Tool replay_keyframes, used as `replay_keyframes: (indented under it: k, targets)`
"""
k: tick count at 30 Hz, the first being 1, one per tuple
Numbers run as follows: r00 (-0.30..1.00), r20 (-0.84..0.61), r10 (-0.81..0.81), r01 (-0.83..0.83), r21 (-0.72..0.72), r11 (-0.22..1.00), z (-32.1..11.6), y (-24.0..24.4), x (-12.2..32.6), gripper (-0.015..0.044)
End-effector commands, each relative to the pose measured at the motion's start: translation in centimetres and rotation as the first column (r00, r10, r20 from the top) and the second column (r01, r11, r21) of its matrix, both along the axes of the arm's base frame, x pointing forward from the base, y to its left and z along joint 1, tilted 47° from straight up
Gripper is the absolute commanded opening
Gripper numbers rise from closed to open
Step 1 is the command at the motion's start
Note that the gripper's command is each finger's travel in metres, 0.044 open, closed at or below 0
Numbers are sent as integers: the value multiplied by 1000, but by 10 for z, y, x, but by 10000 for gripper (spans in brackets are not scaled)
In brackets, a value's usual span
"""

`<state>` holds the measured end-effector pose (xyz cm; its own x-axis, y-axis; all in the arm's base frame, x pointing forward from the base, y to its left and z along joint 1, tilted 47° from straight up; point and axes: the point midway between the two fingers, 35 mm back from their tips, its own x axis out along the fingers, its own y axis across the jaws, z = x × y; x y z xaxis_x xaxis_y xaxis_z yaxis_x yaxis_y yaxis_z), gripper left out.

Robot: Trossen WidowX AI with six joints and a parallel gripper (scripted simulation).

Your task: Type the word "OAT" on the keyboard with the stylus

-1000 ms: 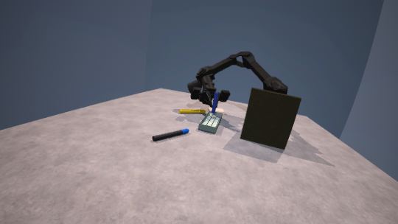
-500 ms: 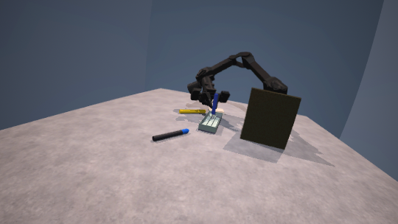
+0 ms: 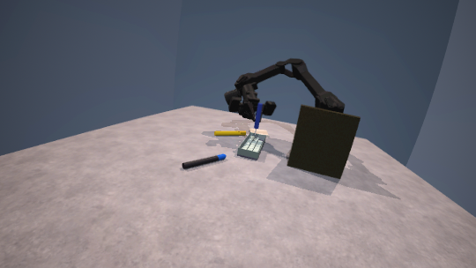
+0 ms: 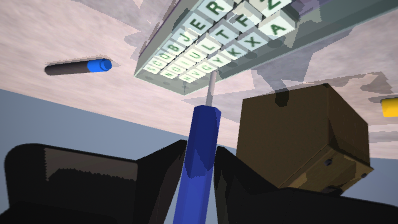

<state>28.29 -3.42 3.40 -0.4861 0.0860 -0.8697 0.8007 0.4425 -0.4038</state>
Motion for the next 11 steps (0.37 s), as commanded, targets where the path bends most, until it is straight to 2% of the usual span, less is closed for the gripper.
replay_keyframes:
  k: [1,11]
  targets:
    - [1000,3,-7,7,0,1000,4,3,0,81]
    - [1000,3,1,-1,-1,1000,2,2,0,81]
